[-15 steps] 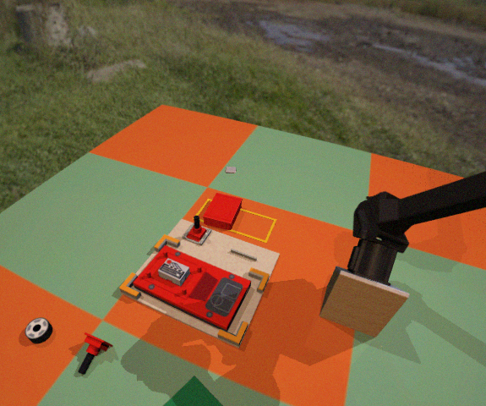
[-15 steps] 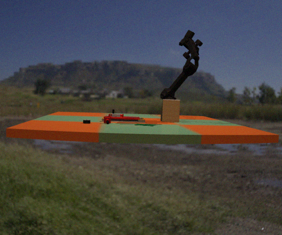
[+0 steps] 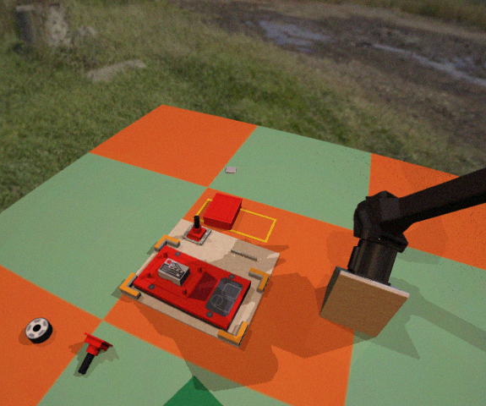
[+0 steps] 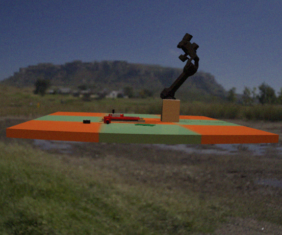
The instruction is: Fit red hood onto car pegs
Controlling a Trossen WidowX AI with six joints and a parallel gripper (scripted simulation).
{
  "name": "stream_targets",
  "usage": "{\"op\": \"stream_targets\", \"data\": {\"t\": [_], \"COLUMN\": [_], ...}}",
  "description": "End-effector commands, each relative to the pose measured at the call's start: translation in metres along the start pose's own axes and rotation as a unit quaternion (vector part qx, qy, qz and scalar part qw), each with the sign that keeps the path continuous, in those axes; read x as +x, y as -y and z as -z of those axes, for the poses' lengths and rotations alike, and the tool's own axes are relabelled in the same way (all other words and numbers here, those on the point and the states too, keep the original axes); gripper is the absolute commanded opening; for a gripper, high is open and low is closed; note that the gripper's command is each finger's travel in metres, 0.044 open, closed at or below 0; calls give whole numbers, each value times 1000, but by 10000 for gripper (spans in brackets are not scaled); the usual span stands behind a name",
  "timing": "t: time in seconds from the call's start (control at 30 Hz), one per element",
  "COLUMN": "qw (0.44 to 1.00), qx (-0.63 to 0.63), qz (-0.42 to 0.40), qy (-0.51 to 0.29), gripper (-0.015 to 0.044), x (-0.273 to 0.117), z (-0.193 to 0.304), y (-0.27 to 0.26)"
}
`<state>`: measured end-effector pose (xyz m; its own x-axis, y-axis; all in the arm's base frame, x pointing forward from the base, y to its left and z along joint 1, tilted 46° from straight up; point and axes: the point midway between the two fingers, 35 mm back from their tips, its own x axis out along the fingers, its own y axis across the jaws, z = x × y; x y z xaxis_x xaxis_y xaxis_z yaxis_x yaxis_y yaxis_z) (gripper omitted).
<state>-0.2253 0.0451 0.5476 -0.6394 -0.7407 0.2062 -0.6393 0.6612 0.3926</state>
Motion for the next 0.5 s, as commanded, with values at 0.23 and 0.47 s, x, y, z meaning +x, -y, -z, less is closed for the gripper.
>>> {"op": "stream_targets", "data": {"t": [0.23, 0.47], "qw": [988, 963], "qx": [-126, -225], "qz": [76, 121], "qy": [-52, -85], "gripper": [440, 440], "x": [25, 29], "z": [59, 88], "y": [88, 152]}}
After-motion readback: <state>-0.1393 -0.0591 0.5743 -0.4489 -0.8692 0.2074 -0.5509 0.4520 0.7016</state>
